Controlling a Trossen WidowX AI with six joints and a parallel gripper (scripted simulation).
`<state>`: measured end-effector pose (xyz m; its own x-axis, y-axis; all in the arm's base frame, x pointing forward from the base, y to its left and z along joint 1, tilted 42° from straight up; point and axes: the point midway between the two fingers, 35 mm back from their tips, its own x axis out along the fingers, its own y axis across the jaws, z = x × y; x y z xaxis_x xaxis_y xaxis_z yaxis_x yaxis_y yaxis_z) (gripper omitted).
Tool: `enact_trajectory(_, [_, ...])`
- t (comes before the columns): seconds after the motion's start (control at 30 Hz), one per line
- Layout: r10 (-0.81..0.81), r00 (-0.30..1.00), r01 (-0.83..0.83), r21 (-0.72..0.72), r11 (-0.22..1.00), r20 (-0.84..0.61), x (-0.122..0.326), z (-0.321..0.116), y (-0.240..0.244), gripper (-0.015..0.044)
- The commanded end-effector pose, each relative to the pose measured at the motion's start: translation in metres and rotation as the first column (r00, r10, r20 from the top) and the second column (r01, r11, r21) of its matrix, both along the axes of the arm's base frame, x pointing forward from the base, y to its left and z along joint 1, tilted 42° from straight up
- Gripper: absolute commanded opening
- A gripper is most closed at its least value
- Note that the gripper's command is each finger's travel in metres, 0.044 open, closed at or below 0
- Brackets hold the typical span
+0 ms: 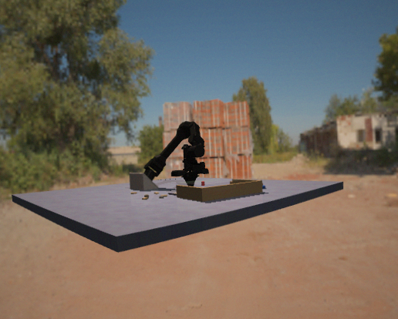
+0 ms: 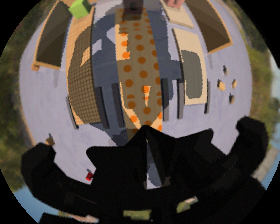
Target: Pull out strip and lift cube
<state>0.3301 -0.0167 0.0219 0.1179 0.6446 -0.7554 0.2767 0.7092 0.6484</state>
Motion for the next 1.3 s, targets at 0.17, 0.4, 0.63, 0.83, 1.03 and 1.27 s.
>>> enact_trajectory(0.17, [0.005,1.000,-0.005,0.009,1.000,-0.016,-0.018,-0.002,0.007,0.0000])
enact_trajectory(0.4, [0.005,1.000,-0.005,0.009,1.000,-0.016,-0.028,-0.002,0.010,0.0000])
enact_trajectory(0.63, [0.005,1.000,-0.005,0.010,1.000,-0.017,-0.038,-0.001,0.013,0.0000])
enact_trajectory(0.83, [0.005,1.000,-0.005,0.010,1.000,-0.018,-0.047,0.000,0.015,0.0000])
enact_trajectory(1.03, [0.005,1.000,-0.005,0.010,1.000,-0.019,-0.055,0.001,0.018,0.0000])
enact_trajectory(1.27, [0.005,1.000,-0.005,0.010,1.000,-0.019,-0.065,0.002,0.021,0.0000])
